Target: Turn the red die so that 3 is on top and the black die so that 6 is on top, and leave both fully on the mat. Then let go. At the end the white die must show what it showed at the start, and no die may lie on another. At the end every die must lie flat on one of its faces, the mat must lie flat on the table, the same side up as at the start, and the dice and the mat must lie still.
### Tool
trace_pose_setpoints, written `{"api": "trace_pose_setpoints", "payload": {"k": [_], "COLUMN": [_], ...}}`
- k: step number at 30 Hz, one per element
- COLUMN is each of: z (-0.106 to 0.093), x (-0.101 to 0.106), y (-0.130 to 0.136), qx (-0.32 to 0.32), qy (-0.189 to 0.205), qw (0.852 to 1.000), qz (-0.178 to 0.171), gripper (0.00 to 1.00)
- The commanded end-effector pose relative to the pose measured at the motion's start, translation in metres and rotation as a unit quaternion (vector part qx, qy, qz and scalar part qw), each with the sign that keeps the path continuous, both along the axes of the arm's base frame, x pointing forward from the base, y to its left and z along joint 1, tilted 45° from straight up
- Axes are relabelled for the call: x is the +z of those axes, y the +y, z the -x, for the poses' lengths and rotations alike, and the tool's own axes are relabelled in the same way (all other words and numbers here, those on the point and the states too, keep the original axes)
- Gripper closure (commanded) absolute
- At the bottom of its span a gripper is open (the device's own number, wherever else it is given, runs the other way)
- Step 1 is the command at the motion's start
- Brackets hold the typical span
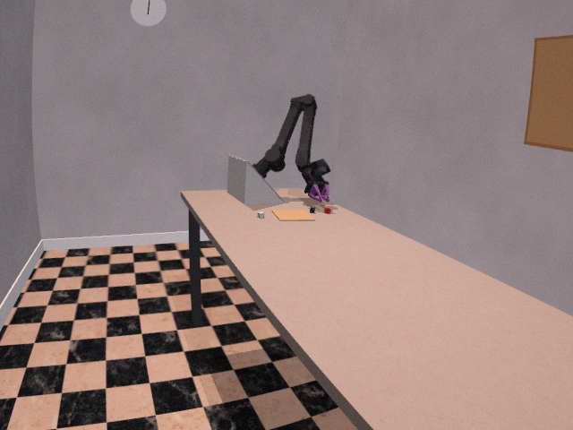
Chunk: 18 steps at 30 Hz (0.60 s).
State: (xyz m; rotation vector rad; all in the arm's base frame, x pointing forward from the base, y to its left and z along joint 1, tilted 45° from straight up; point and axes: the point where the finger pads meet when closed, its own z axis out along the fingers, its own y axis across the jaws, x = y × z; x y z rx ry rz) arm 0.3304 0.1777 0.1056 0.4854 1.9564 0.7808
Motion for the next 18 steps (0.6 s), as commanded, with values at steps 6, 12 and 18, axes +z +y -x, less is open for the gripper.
{"api": "trace_pose_setpoints", "payload": {"k": [6, 12, 18], "z": [-0.007, -0.01, -0.004], "x": [0.033, 0.059, 0.047], "y": [-0.02, -0.034, -0.032], "qx": [-0.007, -0.007, 0.004], "qy": [-0.015, -0.023, -0.006], "qw": [1.0, 1.0, 1.0], "qz": [-0.001, -0.004, 0.005], "gripper": [0.65, 0.65, 0.65]}}
